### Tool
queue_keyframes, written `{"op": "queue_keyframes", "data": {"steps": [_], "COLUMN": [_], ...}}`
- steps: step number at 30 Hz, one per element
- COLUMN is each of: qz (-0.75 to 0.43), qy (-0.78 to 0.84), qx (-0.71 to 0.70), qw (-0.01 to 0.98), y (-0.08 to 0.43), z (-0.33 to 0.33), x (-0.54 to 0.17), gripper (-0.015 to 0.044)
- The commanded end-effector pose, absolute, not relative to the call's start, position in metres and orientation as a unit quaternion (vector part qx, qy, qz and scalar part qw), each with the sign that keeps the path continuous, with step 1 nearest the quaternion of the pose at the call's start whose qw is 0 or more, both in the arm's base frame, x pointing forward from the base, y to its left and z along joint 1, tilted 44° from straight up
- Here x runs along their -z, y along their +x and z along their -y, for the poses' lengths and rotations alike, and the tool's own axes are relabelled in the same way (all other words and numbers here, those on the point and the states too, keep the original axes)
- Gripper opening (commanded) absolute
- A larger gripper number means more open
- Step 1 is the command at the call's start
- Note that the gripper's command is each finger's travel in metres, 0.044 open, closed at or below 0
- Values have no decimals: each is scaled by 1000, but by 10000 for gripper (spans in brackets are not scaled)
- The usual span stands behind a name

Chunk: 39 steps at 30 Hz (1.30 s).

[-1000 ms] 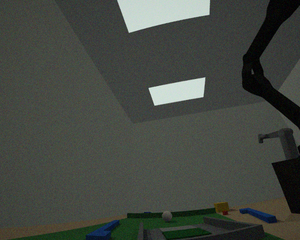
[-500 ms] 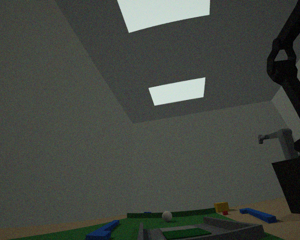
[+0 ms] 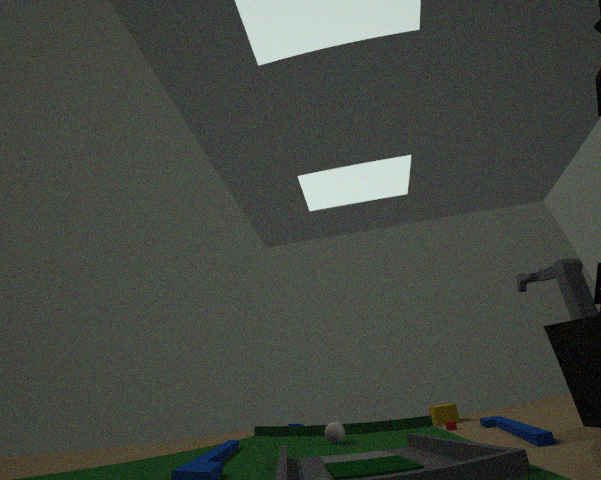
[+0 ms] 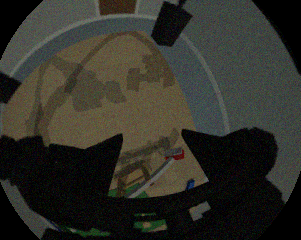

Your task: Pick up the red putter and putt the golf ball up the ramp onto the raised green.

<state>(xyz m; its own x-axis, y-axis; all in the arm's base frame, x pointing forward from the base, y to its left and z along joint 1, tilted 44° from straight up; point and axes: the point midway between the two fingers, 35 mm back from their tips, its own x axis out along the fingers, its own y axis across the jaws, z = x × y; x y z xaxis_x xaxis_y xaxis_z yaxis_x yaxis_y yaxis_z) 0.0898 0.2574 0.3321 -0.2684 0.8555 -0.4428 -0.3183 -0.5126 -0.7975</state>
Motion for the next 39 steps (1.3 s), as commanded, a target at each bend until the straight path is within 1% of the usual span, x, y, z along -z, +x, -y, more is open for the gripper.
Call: {"op": "queue_keyframes", "data": {"steps": [1,7,9,11,21,39], "qz": [127,-105,-178,-222,-227,-226], "qy": [-446,-372,-333,-304,-301,-300], "qx": [-746,-714,-694,-679,-677,-677], "qw": [478,584,614,630,632,633], "y": [148,210,221,226,226,225], "z": [-234,-175,-152,-137,-136,-168], "x": [-291,-238,-224,-215,-214,-182], "gripper": [440,440,440,440,440,440]}}
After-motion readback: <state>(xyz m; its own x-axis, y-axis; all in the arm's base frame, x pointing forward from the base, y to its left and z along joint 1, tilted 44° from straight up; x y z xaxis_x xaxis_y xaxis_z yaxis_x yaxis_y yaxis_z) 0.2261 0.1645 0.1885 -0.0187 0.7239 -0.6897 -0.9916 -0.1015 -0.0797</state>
